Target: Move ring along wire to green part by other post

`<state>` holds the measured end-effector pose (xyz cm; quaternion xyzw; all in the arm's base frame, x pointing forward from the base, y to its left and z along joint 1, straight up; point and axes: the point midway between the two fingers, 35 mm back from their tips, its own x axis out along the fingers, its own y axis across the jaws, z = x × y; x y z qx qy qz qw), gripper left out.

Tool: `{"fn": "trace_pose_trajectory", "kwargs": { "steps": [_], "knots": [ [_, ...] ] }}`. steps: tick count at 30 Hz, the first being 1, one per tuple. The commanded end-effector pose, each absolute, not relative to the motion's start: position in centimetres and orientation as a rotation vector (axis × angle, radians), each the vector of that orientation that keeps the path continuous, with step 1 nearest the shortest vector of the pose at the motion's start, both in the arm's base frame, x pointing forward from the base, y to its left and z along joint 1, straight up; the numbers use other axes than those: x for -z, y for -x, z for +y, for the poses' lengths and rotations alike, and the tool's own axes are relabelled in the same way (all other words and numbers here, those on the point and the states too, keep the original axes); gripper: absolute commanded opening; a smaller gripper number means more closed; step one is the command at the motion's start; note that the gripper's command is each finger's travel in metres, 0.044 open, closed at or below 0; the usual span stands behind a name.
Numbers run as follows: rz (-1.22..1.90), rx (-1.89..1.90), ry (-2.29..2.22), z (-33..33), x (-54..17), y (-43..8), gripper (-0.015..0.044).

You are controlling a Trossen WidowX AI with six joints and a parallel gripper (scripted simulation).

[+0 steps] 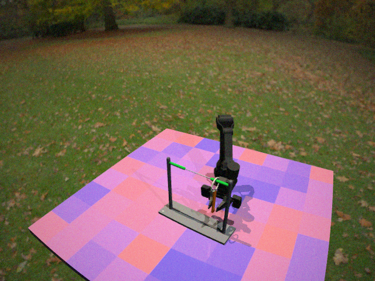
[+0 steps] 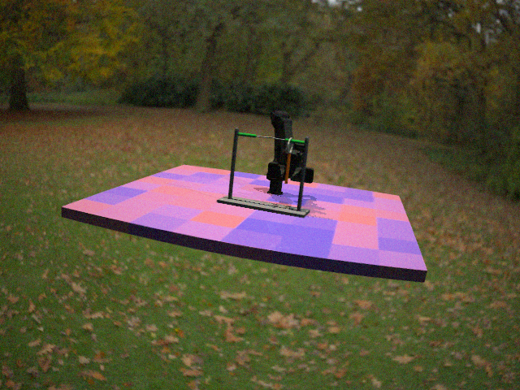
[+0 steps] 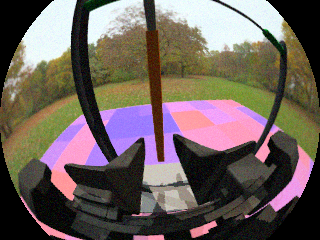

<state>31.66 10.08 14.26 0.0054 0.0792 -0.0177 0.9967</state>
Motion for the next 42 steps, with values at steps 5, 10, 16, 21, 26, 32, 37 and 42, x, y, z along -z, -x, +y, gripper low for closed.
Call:
{"fn": "trace_pose_trajectory", "kwargs": {
  "steps": [5,10,16,21,26,32,37,42],
  "knots": [
    [0.163,0.038,-0.013,10.0,-14.2,-30.0,0.016],
    [0.163,0.038,-0.013,10.0,-14.2,-30.0,0.016],
    [0.163,0.038,-0.013,10.0,-14.2,-30.0,0.016],
    [0.163,0.038,-0.013,10.0,-14.2,-30.0,0.016],
    [0.163,0.038,-0.013,10.0,-14.2,-30.0,0.016],
    [0.164,0.034,-0.011,10.3,-14.8,-27.5,0.0291],
    [0.163,0.034,-0.01,10.1,-15.0,-25.1,0.0423],
    [0.163,0.034,-0.01,10.1,-15.0,-25.1,0.044]
  ]
}}
